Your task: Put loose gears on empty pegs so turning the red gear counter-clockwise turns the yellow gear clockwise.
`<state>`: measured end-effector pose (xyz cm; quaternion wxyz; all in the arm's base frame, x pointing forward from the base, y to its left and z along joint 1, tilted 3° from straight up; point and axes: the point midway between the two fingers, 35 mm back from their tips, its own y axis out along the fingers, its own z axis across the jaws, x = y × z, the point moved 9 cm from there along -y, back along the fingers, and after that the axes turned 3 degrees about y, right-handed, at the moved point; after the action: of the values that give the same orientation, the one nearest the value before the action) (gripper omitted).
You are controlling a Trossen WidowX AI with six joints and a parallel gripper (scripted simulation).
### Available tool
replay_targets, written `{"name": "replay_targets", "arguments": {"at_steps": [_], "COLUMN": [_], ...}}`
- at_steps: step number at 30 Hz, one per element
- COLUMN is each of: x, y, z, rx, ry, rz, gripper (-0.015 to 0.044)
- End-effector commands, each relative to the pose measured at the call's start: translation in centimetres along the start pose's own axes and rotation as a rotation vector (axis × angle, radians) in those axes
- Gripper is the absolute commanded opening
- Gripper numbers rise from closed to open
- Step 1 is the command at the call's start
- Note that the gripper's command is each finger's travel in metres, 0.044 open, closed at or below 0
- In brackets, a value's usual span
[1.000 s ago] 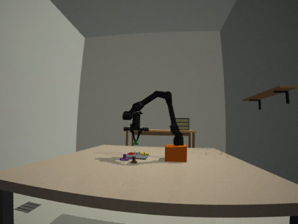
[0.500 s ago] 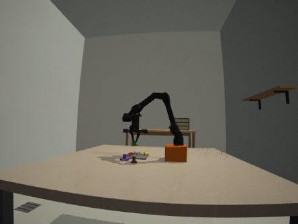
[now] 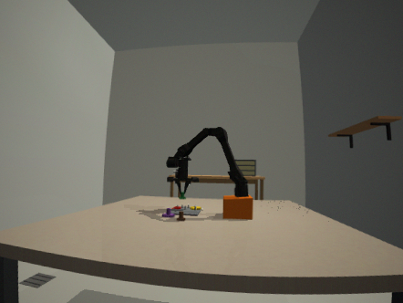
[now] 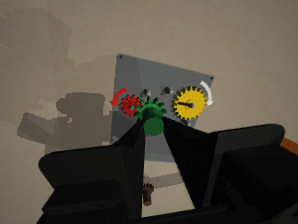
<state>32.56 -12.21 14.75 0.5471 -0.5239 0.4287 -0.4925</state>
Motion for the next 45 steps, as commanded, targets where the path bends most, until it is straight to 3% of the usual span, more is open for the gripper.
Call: {"name": "replay_targets", "arguments": {"at_steps": [1, 27, 45], "x": [1.0, 1.6, 1.6], "y": [0.5, 0.5, 2.8], "z": [-0.1, -0.2, -0.2], "rx": [0.000, 0.000, 0.000], "ry": [-0.003, -0.006, -0.217], "rz": [0.005, 0.004, 0.004], "gripper": [0.0000, 0.0000, 0.0000]}}
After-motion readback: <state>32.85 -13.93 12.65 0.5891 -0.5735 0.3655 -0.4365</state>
